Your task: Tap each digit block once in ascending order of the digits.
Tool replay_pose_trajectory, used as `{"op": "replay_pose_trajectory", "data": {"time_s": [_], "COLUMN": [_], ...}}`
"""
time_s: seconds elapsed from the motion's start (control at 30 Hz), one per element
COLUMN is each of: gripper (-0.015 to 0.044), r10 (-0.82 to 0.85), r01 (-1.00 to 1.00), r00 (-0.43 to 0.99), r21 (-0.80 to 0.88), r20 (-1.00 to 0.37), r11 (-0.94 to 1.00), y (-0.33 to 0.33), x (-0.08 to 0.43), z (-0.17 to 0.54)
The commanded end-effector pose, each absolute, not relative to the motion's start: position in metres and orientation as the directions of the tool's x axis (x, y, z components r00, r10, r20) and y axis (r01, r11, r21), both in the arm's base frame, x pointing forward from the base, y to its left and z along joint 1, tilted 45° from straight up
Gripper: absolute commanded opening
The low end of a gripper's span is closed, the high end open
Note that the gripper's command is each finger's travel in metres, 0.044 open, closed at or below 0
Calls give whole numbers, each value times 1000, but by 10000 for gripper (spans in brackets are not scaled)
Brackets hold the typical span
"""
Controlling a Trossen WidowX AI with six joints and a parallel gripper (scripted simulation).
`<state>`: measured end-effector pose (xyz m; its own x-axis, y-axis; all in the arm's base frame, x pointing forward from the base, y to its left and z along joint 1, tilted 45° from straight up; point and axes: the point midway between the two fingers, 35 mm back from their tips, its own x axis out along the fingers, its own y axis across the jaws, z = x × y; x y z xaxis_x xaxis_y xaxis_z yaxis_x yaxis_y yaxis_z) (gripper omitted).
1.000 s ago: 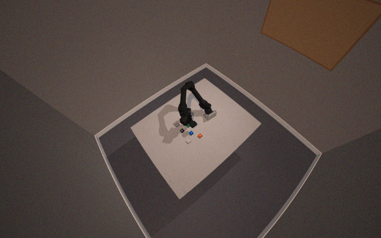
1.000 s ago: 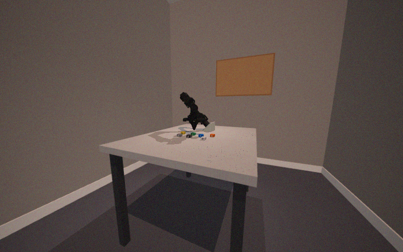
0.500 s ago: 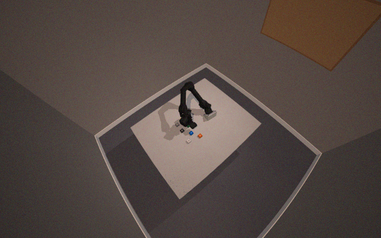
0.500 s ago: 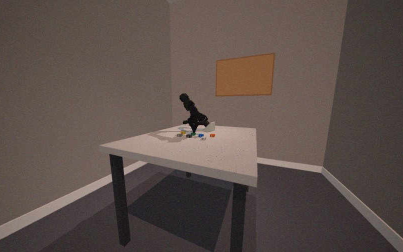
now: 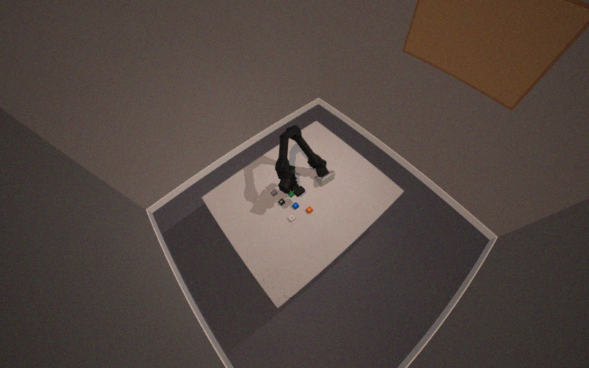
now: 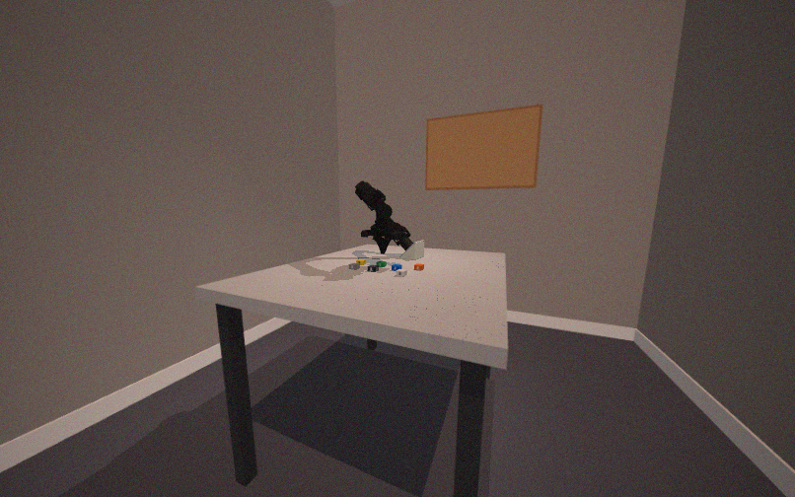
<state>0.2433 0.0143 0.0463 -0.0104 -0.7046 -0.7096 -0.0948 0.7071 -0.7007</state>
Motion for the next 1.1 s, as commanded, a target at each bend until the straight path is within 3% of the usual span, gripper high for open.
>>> {"op": "replay_pose_trajectory", "data": {"time_s": [0.0,0.27,0.73,1.07], "gripper": [20,20,20,20], "r10": [-696,-697,-691,-693], "r01": [-88,-88,-82,-81], "r00": [0,-1,5,6], "r21": [-693,-694,-689,-691], "r20": [-718,-717,-723,-721], "r11": [715,714,720,719], "y": [44,72,171,123], "x": [248,250,339,342], "z": [73,95,0,-54]}}
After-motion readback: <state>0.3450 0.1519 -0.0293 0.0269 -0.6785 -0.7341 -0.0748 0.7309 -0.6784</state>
